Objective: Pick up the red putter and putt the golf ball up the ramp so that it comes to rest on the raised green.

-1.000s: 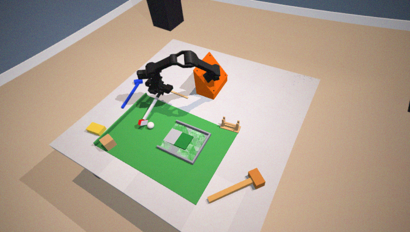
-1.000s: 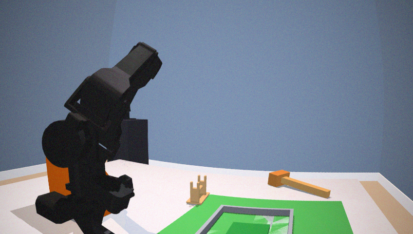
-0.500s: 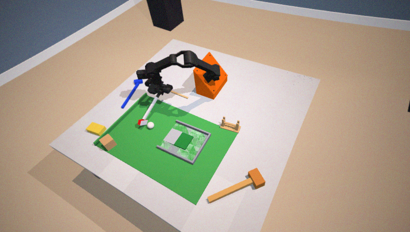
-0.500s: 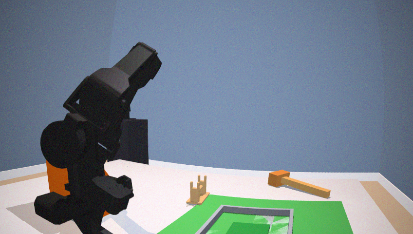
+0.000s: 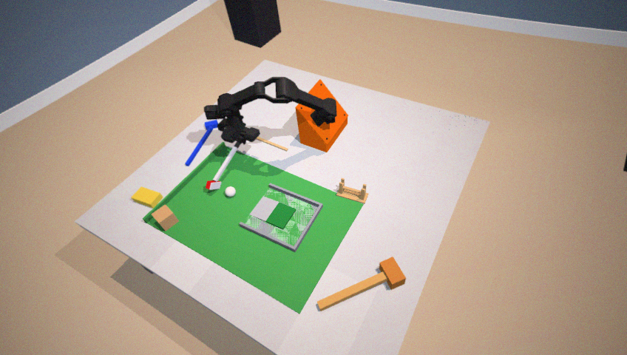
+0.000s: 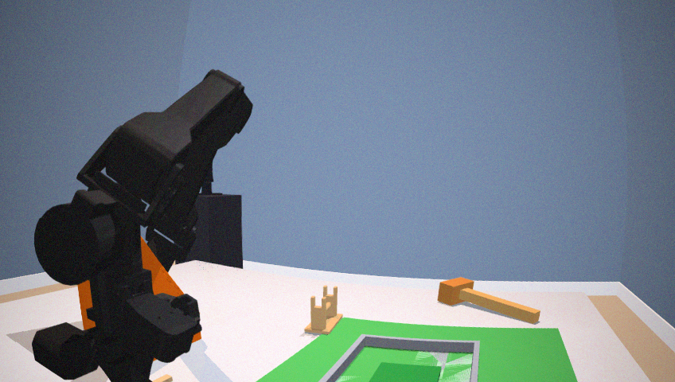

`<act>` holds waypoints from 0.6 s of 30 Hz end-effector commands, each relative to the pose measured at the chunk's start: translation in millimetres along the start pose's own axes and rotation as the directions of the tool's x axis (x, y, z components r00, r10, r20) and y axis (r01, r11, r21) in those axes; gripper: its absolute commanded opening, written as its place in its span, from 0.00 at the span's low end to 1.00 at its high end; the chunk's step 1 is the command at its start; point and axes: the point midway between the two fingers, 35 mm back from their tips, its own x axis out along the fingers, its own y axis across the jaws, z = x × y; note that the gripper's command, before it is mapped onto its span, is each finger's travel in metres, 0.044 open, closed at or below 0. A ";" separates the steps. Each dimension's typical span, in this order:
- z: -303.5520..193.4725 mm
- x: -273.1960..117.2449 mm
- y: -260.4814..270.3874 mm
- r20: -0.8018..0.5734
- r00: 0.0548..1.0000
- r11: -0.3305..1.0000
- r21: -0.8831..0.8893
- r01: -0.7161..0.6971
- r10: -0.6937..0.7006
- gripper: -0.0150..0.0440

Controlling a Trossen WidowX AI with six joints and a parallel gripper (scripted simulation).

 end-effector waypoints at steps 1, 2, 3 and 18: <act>0.5 -0.4 2.2 0.001 1.000 1.000 0.000 0.000 0.000 0.25; 1.9 -1.1 8.0 0.001 1.000 1.000 0.000 0.001 -0.001 0.25; 3.9 -2.1 17.8 0.001 1.000 1.000 0.000 0.001 -0.001 0.25; 0.7 0.0 135.4 0.002 1.000 1.000 -0.003 -0.009 0.009 0.25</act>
